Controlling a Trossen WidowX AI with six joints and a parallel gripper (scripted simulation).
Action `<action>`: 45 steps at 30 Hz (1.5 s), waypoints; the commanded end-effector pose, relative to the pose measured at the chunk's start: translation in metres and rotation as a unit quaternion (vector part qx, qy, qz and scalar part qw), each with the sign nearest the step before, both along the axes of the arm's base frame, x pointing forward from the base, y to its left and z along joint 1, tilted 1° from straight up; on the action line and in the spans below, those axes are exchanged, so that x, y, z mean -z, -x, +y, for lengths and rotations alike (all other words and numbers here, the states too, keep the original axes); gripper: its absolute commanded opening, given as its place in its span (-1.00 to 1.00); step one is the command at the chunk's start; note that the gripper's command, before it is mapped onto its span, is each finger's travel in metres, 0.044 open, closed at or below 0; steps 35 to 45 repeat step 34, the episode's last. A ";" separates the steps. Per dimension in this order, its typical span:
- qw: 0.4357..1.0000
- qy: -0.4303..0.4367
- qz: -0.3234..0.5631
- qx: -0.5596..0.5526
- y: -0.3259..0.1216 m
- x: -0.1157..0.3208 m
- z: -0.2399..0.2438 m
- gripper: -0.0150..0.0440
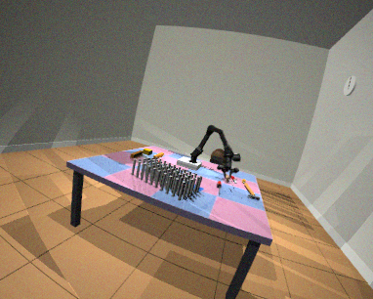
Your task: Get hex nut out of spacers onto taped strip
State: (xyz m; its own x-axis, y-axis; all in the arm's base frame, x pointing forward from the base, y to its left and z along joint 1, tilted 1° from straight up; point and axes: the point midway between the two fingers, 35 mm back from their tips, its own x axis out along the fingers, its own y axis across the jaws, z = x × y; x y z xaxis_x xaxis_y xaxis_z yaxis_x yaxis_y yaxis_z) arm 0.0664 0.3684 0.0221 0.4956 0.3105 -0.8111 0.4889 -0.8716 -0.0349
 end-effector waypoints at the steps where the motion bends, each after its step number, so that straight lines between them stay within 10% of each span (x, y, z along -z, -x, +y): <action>1: 1.000 0.004 -0.003 0.001 -0.001 0.007 -0.002 -0.49; 17: 1.000 0.004 -0.003 0.001 -0.001 0.019 -0.005 -0.49; 34: 1.000 0.001 0.000 0.000 0.000 0.015 -0.004 1.00; 45: 1.000 0.001 0.000 0.000 0.000 0.015 -0.004 1.00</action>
